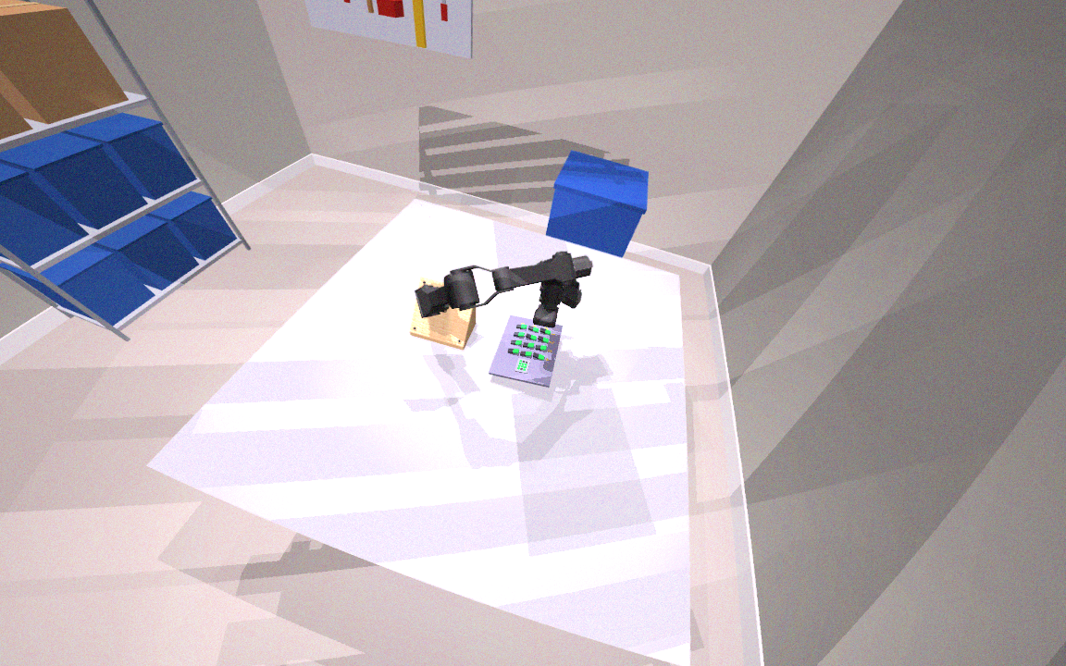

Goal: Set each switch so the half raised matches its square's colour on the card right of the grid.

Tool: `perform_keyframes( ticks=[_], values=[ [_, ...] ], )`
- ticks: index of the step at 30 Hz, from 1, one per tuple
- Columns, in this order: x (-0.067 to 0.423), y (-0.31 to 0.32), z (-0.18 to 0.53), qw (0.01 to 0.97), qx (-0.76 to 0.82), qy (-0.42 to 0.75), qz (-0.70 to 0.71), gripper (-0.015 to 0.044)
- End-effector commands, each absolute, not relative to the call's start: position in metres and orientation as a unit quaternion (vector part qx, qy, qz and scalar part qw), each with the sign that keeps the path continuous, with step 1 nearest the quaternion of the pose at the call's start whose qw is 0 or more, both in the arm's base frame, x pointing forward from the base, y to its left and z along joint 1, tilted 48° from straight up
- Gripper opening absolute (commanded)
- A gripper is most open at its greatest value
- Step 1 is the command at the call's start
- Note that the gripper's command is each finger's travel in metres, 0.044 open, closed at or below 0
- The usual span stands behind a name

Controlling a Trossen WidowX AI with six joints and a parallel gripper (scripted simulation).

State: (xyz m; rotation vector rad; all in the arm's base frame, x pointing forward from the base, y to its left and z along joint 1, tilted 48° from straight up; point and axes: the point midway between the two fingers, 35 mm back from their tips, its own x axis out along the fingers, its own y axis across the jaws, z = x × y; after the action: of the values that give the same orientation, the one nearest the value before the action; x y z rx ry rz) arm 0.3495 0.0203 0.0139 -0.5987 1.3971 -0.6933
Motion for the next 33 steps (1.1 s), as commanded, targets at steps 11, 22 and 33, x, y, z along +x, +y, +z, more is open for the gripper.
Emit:
perform_keyframes(
  ticks=[11,22,33],
  values=[
    [0.334,-0.025,0.008,0.677,-0.267,0.614,-0.307,0.0000],
    [0.334,-0.034,0.000,0.677,-0.268,0.613,-0.307,0.0000],
    [0.334,-0.043,-0.008,0.677,-0.268,0.613,-0.307,0.0000]
  ],
)
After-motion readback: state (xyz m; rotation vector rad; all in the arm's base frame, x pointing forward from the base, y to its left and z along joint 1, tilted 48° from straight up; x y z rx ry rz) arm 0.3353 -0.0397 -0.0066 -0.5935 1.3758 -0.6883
